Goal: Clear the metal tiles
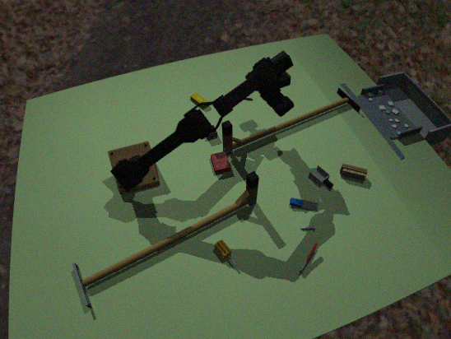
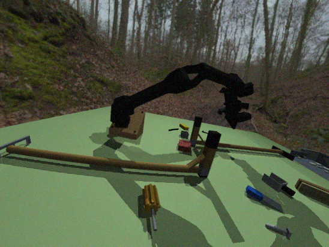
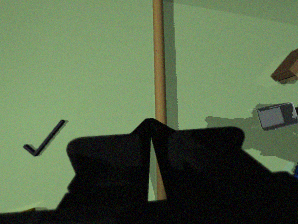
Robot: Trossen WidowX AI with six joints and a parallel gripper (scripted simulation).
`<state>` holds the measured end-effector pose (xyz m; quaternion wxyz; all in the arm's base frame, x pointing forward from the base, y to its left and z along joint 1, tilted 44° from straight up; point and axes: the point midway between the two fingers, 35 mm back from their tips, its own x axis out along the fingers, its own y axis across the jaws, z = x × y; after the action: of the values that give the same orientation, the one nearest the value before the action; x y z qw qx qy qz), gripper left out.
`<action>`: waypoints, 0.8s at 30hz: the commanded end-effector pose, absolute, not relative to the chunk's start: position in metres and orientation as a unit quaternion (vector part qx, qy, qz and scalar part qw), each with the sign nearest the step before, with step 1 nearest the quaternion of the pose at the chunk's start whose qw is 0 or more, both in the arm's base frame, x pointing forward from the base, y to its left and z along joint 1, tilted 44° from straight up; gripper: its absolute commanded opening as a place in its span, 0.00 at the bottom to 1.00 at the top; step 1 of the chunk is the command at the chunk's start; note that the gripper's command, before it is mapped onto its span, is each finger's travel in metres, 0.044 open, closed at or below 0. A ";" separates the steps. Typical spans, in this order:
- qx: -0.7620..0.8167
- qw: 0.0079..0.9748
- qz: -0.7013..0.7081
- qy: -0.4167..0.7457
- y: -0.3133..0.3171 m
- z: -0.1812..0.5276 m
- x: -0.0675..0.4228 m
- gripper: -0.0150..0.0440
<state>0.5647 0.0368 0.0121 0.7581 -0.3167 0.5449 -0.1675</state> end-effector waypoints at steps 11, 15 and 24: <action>-0.331 0.769 -0.164 0.521 0.057 0.030 0.563 0.57; -0.341 0.777 -0.162 0.503 0.071 0.043 0.560 0.74; -0.361 0.795 -0.157 0.463 0.102 0.071 0.550 1.00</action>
<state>0.5541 0.0903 0.0604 0.7892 -0.3517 0.4779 -0.1586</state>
